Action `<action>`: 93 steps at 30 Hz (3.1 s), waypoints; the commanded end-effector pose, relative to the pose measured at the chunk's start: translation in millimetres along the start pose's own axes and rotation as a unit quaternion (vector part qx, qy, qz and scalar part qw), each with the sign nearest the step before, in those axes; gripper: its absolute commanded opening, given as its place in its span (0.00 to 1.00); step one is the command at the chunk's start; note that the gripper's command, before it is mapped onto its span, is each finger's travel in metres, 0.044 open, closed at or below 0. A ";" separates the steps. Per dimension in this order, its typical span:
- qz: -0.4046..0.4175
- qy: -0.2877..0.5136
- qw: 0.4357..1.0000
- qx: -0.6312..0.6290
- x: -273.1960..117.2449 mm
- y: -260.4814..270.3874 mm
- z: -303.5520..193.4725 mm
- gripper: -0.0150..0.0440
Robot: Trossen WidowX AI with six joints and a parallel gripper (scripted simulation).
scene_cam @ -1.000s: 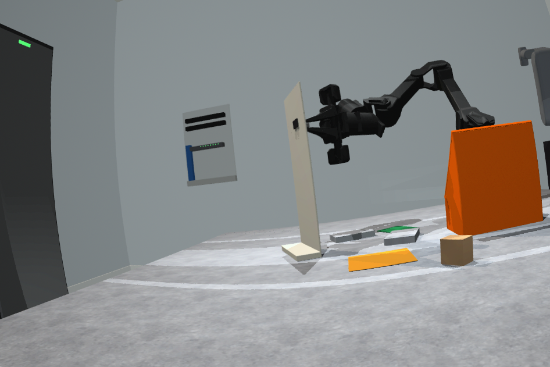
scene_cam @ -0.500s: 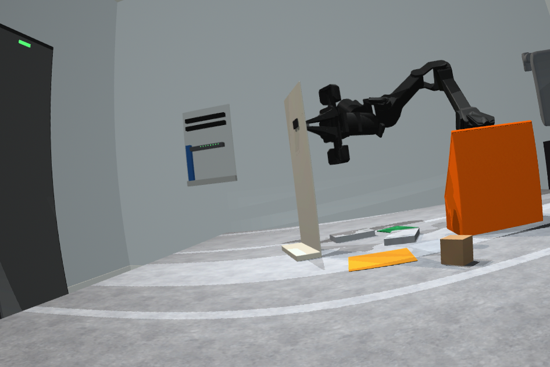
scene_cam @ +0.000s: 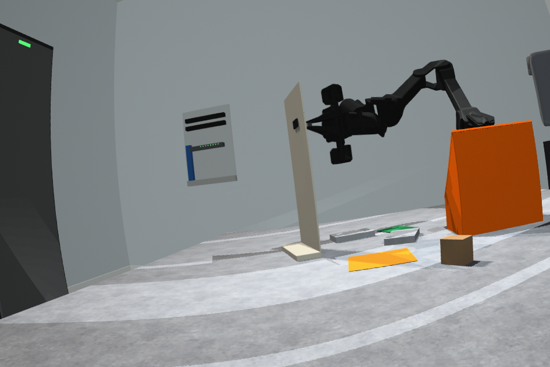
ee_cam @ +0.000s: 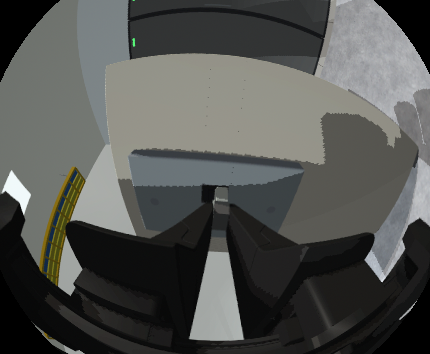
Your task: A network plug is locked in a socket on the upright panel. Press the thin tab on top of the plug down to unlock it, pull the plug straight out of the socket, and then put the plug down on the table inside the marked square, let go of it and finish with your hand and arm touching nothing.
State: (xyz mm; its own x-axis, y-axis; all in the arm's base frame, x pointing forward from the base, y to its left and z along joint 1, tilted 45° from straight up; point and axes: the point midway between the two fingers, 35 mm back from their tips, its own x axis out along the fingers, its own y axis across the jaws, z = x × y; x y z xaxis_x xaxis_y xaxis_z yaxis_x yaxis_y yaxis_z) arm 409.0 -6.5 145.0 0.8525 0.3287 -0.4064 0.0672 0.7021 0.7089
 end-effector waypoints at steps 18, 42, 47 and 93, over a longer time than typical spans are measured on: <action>-0.001 -0.001 1.000 0.000 -13.0 -0.4 -3.3 0.25; -0.001 -0.001 1.000 0.000 -26.4 -0.5 -4.9 0.25; -0.001 -0.001 1.000 0.000 -29.2 -0.5 -5.3 0.25; -0.002 0.000 1.000 0.000 -55.0 -0.6 -9.2 0.25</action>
State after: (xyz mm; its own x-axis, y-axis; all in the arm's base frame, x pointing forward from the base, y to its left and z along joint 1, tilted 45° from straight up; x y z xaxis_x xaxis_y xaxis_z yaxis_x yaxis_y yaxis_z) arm 359.8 -19.7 160.7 0.8531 0.3219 -0.4105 0.0759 0.7019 0.7082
